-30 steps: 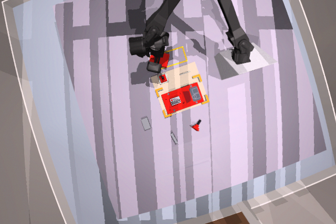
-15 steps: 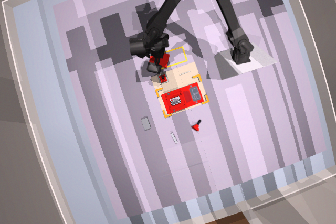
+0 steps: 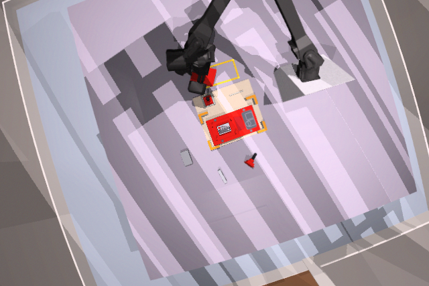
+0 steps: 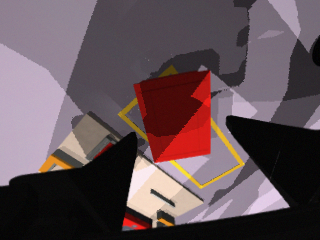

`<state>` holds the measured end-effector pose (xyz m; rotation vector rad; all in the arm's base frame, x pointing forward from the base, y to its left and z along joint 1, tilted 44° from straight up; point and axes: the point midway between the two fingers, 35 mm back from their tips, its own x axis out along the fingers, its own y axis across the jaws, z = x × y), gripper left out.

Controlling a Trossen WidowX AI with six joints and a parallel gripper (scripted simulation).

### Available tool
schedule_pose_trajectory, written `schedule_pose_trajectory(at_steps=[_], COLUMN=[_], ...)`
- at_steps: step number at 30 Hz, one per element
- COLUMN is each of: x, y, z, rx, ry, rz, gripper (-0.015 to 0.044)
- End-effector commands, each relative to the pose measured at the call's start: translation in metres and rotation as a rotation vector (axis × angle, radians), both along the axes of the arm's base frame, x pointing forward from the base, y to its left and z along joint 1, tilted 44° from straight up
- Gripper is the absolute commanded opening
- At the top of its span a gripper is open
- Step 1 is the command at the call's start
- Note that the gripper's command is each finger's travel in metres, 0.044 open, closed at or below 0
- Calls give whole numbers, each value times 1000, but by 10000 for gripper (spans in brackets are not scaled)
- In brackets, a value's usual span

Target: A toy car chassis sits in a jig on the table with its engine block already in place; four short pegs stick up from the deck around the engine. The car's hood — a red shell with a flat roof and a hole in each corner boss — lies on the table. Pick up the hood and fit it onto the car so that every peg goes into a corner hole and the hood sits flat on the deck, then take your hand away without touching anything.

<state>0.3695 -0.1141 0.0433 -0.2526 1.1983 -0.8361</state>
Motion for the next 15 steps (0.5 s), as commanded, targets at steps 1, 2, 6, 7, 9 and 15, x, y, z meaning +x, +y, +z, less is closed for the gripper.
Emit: schedule_pose_trajectory(at_steps=[1, 2, 6, 7, 9, 15], x=[0, 0, 1, 1, 1, 1], y=[-1, -2, -4, -4, -4, -6], z=[-3, -4, -6, -6, -7, -8], rx=[4, 4, 4, 4, 4, 4], ry=[5, 5, 5, 5, 5, 5], rz=[4, 4, 4, 4, 4, 4], gripper=[440, 440, 440, 440, 440, 440])
